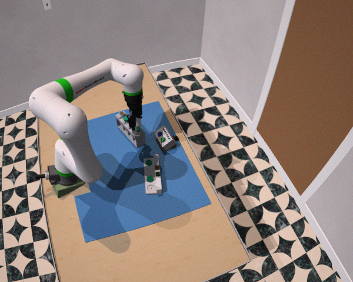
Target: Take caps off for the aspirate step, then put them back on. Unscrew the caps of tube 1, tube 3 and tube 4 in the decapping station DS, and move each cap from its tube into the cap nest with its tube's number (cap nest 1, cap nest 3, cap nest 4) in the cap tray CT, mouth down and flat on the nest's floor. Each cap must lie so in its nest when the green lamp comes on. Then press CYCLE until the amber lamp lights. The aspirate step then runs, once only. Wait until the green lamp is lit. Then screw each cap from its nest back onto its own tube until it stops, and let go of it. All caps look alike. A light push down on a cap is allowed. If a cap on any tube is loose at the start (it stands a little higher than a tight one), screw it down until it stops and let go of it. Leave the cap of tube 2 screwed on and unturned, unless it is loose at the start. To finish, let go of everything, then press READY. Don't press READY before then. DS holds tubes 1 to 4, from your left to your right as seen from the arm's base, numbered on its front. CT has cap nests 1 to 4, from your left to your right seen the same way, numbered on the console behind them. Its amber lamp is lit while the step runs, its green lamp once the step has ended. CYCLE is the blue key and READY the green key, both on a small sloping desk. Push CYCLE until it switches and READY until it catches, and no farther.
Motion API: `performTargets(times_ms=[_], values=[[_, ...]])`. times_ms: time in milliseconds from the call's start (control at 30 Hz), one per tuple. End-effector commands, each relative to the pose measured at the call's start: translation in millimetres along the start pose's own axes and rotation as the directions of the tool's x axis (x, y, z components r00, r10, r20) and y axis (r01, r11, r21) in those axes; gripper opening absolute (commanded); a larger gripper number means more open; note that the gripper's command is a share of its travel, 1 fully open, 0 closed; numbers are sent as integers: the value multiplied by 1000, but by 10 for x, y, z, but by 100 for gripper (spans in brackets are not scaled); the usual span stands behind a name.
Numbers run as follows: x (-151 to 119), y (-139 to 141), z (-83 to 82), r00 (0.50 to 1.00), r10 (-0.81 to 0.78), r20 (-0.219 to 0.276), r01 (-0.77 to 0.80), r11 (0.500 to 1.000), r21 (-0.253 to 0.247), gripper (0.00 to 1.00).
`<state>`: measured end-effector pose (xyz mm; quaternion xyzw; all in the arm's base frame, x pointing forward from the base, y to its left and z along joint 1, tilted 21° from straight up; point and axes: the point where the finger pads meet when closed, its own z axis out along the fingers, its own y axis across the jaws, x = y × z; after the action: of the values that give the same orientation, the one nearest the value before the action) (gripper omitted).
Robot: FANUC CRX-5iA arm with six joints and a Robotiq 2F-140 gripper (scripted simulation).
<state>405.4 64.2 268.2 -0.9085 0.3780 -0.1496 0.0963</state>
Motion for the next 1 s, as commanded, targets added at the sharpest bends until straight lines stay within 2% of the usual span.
performTargets(times_ms=[0, 67, 100, 133, 233, 300, 333, 367, 400, 433, 467, 500, 533, 567, 600, 633, 667, 700, 733, 967], values=[[1, -2, -1, 997, 83, 0, -83, 997, 0, 35], [1, -2, -1, 969, 247, 0, -247, 969, 0, 35], [1, -2, -1, 969, 247, 0, -247, 969, 0, 35], [1, -2, -1, 947, 322, 0, -322, 947, 0, 35], [1, -2, -1, 945, 327, 0, -327, 945, 0, 35], [1, -2, -1, 878, 479, 0, -479, 878, 0, 35], [1, -2, -1, 878, 479, 0, -479, 878, 0, 35], [1, -2, -1, 835, 551, 0, -551, 835, 0, 35], [1, -2, -1, 835, 551, 0, -551, 835, 0, 35], [1, -2, -1, 786, 618, 0, -618, 786, 0, 35], [1, -2, -1, 786, 618, 0, -618, 786, 0, 35], [1, -2, -1, 735, 678, 0, -678, 735, 0, 35], [1, -2, -1, 732, 682, 0, -682, 732, 0, 35], [0, -2, -1, 678, 735, 1, -735, 678, 0, 35], [0, -2, -1, 672, 740, 0, -740, 672, 0, 35], [0, -2, -1, 616, 788, 1, -788, 616, 0, 35], [0, -2, -1, 608, 794, 0, -794, 608, 0, 35], [0, -2, -1, 551, 835, 1, -835, 551, 0, 35], [-1, -2, -1, 517, 856, 2, -856, 517, -1, 35], [-1, -1, 0, 500, 866, 0, -866, 500, 0, 35]])
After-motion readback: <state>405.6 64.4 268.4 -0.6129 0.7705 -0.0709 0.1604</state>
